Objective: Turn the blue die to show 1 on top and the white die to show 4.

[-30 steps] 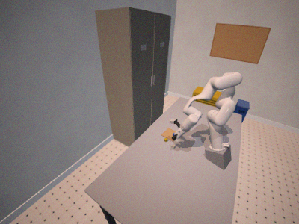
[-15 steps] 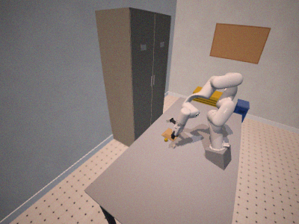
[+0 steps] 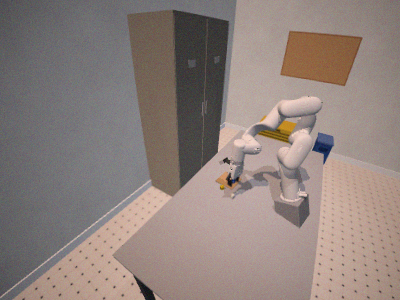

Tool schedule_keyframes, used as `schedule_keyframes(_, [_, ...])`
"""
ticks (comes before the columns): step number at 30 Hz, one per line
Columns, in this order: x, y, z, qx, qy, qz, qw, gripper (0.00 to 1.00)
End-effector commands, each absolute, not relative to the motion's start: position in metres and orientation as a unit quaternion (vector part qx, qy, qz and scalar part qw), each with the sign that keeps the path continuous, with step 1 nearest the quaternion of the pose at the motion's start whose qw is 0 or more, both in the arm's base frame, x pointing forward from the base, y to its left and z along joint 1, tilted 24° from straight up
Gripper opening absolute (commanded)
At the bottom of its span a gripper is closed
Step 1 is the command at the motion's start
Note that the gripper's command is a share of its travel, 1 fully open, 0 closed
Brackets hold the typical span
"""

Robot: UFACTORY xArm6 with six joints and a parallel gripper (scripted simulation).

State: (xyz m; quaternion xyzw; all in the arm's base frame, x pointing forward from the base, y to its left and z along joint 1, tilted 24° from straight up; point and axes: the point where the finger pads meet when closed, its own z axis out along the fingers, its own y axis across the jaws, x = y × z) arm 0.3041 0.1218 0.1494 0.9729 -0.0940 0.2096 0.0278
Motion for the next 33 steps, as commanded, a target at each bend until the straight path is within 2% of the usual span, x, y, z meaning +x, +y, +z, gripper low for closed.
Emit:
schedule_keyframes(1, [0.3052, 0.1218, 0.1508, 0.975, -0.092, 0.202, 0.025, 1.0])
schedule_keyframes(15, [0.3053, 0.1217, 0.1502, 0.976, -0.07, 0.202, 0.03, 1.0])
schedule_keyframes(33, [0.3063, 0.1215, 0.1444, 0.967, 0.151, 0.191, 0.076, 1.0])
